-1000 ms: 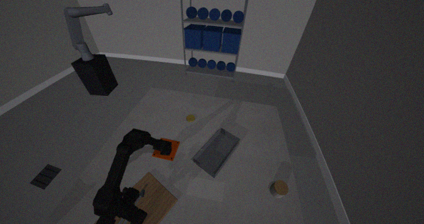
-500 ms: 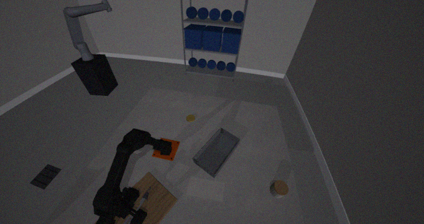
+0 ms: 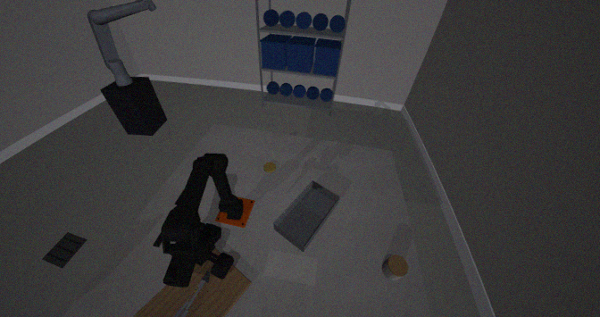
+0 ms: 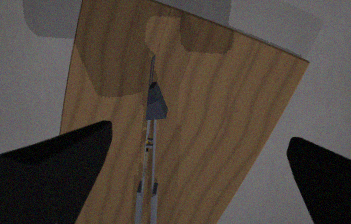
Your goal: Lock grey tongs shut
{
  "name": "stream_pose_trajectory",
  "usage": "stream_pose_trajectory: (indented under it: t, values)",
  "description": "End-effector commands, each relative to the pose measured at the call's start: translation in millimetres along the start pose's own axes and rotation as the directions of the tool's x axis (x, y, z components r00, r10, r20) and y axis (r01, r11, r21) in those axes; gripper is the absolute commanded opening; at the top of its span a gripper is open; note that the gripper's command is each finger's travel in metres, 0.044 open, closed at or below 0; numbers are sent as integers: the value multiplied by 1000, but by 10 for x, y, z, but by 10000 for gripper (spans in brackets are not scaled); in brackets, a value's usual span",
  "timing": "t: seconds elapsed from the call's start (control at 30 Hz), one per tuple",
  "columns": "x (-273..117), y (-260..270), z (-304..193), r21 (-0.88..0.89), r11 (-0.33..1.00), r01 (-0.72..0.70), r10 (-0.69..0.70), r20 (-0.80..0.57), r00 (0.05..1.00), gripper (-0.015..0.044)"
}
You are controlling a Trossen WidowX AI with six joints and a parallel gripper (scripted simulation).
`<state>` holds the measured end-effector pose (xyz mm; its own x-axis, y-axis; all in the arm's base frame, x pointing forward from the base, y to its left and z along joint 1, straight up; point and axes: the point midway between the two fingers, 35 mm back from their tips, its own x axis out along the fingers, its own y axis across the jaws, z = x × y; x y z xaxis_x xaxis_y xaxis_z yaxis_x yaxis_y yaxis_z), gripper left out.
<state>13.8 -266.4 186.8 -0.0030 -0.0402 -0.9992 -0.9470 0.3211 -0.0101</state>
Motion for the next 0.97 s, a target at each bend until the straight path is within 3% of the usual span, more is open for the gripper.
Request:
stream_pose_trajectory:
  t: [0.0,0.17,0.4,0.93]
  values:
    - [-86,16,240,12,1000,-2,2,16,1000,440]
    - [-109,16,236,12,1000,0,0,11,1000,440]
    - [-517,17,200,11,999,37,-36,-74,997,440]
    - [-517,17,200,11,999,37,-36,-74,997,440]
